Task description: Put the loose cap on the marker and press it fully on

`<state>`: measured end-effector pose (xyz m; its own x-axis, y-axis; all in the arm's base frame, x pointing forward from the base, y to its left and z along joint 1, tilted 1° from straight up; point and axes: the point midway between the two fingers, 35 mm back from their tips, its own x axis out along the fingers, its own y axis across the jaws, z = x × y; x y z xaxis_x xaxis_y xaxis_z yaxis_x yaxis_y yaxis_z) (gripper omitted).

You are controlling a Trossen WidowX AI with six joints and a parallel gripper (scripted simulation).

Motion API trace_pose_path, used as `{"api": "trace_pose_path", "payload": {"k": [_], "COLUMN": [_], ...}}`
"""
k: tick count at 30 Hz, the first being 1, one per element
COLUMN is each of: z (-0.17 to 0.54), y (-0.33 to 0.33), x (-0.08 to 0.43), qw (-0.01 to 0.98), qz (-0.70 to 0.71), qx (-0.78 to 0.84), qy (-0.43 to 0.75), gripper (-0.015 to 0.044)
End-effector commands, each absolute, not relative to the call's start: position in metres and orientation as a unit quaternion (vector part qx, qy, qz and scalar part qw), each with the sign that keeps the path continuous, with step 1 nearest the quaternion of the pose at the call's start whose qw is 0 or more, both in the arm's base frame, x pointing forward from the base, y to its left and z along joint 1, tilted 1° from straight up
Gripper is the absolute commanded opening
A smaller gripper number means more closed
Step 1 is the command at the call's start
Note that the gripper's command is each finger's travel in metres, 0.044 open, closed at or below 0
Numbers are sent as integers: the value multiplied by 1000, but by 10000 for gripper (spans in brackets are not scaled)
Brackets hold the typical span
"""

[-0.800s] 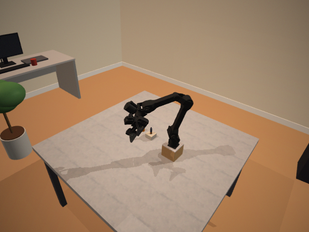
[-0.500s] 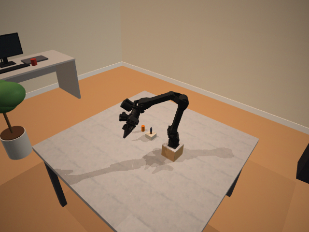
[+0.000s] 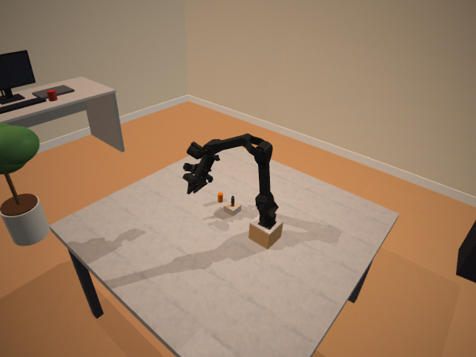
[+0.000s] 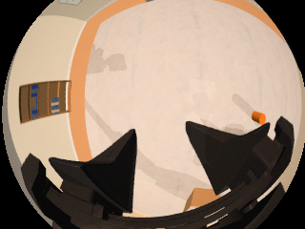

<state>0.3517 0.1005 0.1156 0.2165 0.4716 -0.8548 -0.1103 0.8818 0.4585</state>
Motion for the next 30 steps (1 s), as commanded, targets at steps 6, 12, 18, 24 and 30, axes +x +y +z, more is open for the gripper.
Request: {"api": "trace_pose_path", "payload": {"k": [6,12,18,24,30], "z": [73,55,31,20,5], "y": [-45,-115,-113,-112,-110], "x": [371,355,355,354,353], "qw": [742,702,702,702,702], "qz": [-24,-119,-119,-119,-119], "qx": [129,118,118,118,118], "qy": [658,692,692,692,692], "gripper": [242,242,242,242,242]}}
